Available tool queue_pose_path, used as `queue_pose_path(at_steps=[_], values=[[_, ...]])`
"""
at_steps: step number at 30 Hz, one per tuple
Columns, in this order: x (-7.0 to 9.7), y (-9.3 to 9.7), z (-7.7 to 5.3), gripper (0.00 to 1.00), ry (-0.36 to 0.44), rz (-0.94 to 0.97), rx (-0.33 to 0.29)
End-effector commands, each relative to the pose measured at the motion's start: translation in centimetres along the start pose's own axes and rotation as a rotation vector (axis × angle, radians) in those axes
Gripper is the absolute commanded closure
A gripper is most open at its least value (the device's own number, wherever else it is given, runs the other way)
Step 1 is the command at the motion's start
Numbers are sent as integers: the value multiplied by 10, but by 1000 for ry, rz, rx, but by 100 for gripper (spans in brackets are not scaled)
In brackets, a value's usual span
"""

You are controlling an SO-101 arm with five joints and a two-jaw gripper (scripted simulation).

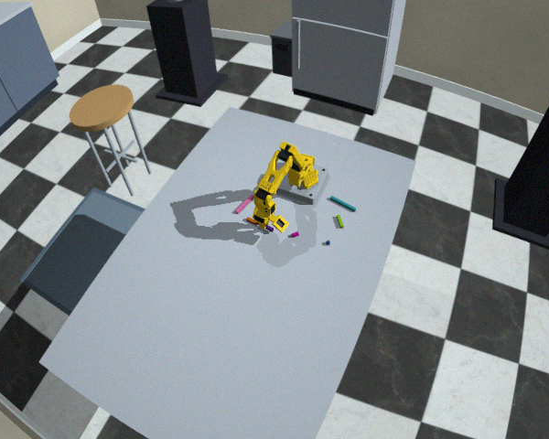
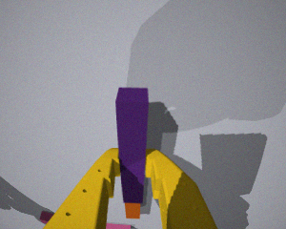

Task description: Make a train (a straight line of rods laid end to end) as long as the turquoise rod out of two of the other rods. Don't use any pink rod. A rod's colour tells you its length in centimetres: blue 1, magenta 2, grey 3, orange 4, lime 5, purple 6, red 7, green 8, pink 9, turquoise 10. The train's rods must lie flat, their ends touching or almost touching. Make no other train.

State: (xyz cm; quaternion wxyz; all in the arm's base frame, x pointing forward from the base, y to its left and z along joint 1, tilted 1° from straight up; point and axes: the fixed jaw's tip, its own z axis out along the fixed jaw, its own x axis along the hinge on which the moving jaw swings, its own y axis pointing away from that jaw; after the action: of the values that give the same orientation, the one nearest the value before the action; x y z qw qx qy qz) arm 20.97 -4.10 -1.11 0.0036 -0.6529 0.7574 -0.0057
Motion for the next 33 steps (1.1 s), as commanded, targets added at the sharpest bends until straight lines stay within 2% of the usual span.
queue_pose_path(at_steps=[1, 33], values=[[-2, 1, 1, 100, -2, 1, -11], [-2, 1, 9, 100, -2, 1, -11]])
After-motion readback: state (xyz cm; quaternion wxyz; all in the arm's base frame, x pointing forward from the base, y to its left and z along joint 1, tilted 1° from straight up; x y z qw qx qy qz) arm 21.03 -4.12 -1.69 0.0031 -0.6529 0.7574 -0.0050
